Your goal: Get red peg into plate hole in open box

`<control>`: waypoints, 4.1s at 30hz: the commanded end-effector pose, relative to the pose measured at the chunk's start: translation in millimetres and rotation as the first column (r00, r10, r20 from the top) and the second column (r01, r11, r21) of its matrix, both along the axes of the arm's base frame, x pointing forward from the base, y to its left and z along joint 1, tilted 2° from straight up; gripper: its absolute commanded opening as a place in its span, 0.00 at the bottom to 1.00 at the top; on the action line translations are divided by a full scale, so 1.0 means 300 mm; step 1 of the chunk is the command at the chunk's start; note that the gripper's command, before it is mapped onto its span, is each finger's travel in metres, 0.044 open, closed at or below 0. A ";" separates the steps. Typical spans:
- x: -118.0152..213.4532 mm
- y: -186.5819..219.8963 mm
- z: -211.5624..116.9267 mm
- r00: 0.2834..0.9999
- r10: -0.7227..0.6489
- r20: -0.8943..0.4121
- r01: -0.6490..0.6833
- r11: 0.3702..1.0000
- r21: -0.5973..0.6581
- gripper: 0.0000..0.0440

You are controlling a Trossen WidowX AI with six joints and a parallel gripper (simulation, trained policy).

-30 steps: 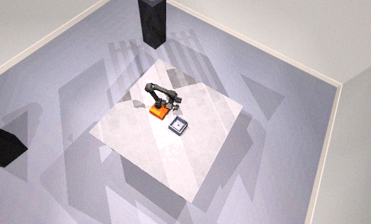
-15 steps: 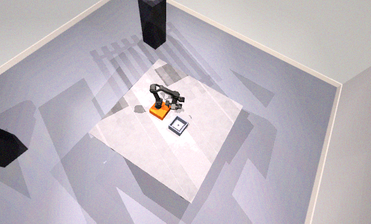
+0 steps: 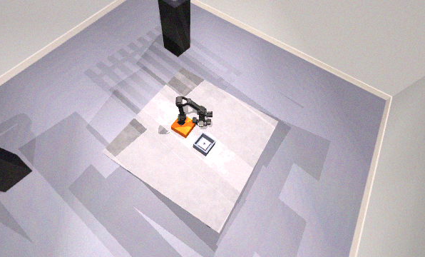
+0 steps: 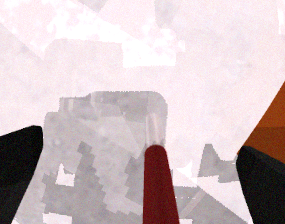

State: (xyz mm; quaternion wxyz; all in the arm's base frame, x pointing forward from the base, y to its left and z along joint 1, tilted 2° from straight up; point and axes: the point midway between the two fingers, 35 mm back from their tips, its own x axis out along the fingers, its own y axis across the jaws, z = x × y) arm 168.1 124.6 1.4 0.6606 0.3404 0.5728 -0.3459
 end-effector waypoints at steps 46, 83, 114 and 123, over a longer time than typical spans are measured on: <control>0.185 -0.073 0.227 0.986 0.148 0.080 -0.144 0.988 -0.051 0.00; 0.482 -0.431 0.271 0.993 -0.026 0.117 0.034 0.997 -0.065 0.01; 0.600 -0.549 0.100 1.000 -0.004 0.017 0.005 0.999 -0.052 0.73; 0.686 -0.612 0.127 0.997 -0.001 0.072 0.007 0.997 -0.079 1.00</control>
